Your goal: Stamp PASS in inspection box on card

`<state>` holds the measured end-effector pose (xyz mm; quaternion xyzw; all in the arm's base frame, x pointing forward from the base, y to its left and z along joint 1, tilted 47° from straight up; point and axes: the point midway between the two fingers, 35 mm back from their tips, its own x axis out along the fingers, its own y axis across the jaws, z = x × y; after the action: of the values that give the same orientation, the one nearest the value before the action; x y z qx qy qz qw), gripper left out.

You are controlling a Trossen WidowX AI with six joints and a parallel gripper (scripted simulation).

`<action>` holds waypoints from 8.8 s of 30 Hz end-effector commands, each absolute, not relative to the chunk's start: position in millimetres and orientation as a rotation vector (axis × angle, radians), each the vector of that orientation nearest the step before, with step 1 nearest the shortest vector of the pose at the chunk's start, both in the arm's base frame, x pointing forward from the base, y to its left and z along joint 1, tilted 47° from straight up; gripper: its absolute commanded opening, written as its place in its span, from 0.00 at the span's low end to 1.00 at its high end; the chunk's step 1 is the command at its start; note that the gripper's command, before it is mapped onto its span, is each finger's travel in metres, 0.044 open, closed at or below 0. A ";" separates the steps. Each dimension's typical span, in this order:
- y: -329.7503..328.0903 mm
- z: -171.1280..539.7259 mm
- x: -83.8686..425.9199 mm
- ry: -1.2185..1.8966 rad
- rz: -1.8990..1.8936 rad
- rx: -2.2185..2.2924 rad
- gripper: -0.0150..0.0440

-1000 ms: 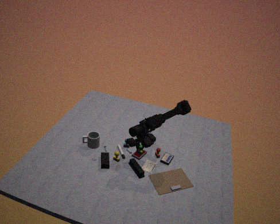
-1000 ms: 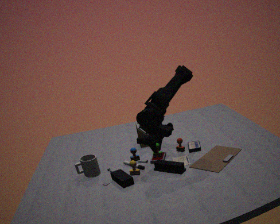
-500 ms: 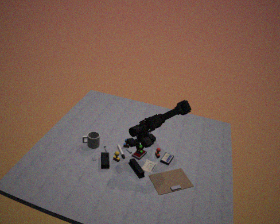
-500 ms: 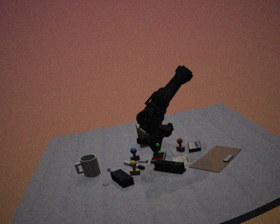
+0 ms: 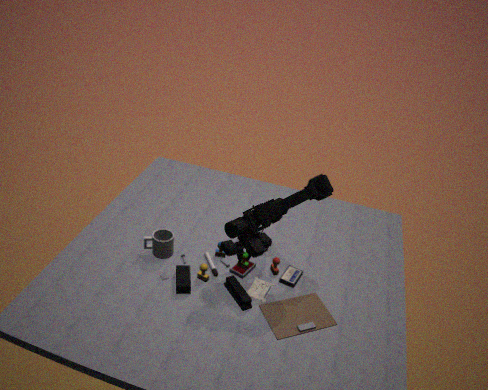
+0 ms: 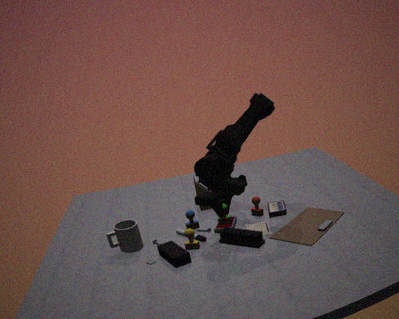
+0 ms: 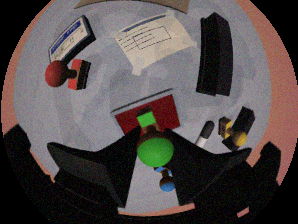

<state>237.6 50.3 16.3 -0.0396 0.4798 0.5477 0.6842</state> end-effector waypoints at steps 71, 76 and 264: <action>33.6 80.9 274.1 1.423 0.857 0.365 0.25; 40.4 87.3 280.5 1.491 0.759 0.470 0.25; 135.5 74.9 300.9 1.769 0.165 1.007 0.25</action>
<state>301.4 133.1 75.8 0.4200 0.7380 0.0669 0.5239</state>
